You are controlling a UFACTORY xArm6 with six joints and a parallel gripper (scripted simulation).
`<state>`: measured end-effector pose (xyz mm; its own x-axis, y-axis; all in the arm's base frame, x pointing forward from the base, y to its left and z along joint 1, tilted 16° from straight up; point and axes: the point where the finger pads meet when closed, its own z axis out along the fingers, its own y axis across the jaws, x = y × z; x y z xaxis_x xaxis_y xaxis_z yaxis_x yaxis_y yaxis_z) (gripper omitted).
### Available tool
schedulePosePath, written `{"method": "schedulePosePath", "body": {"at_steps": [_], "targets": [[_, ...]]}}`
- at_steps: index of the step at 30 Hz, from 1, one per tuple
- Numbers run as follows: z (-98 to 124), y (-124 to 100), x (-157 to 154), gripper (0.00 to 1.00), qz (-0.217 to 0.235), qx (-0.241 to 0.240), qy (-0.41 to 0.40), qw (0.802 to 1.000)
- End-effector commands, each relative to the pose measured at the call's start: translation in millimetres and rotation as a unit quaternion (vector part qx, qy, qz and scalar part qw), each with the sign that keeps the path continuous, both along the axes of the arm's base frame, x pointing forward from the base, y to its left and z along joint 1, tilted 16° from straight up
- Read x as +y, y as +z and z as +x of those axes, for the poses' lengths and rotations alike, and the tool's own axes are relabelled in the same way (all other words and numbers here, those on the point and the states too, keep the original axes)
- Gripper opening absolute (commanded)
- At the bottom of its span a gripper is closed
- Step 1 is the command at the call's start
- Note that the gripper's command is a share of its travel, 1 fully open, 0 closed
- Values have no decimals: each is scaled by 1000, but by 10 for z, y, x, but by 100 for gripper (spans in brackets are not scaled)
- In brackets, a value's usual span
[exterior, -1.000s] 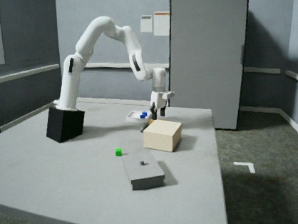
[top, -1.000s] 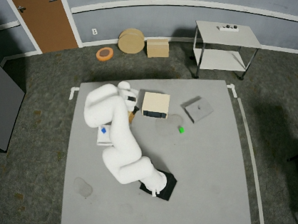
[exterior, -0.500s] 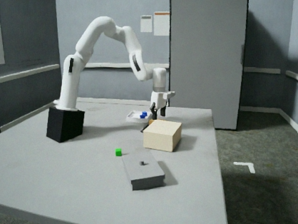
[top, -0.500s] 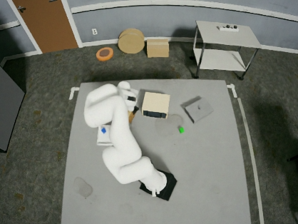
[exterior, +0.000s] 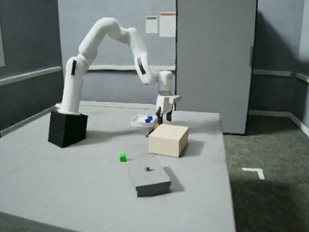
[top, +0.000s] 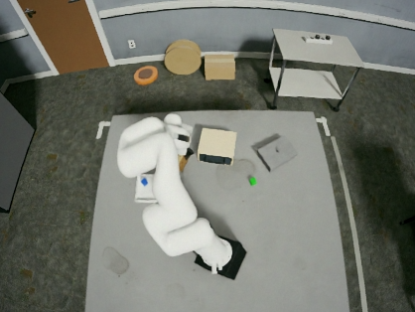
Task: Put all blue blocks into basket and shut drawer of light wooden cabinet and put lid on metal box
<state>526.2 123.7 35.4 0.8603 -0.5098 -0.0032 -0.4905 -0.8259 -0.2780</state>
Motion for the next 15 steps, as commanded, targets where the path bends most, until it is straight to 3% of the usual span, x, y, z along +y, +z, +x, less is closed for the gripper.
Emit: {"method": "schedulePosePath", "body": {"at_steps": [1, 15], "targets": [[21, -24, 10, 90, 0, -2, 0, 1000], [45, -190, 52, 90, 0, -2, 0, 1000]]}}
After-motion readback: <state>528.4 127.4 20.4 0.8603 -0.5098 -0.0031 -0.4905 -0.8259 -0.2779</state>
